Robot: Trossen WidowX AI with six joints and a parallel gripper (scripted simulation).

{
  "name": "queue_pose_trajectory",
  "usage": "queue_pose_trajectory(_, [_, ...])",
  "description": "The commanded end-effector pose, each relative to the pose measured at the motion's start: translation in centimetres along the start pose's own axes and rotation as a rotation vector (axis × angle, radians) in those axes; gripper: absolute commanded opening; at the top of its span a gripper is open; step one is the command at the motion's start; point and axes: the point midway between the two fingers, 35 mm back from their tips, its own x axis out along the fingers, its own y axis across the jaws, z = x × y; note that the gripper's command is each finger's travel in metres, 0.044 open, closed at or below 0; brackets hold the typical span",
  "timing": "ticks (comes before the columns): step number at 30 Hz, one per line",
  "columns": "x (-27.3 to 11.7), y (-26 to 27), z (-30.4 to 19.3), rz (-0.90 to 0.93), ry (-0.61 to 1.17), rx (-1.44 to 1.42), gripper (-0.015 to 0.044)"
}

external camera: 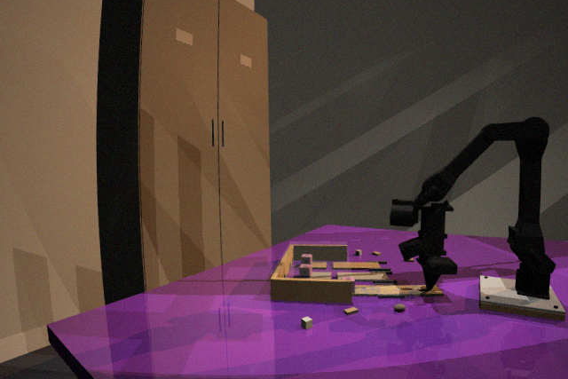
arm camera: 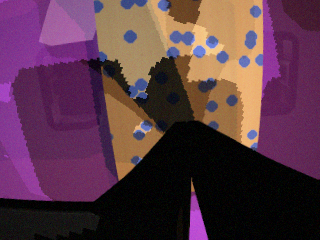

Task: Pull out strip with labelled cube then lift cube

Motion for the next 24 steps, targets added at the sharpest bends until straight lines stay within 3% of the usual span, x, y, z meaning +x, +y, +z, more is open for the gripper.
queue_pose_trajectory(1, [0.4, 0.1, -1.4, 0.004, 0.024, -0.002, 0.0000])
queue_pose_trajectory(24, [0.4, 0.1, -4.9, 0.004, 0.026, -0.002, 0.0000])
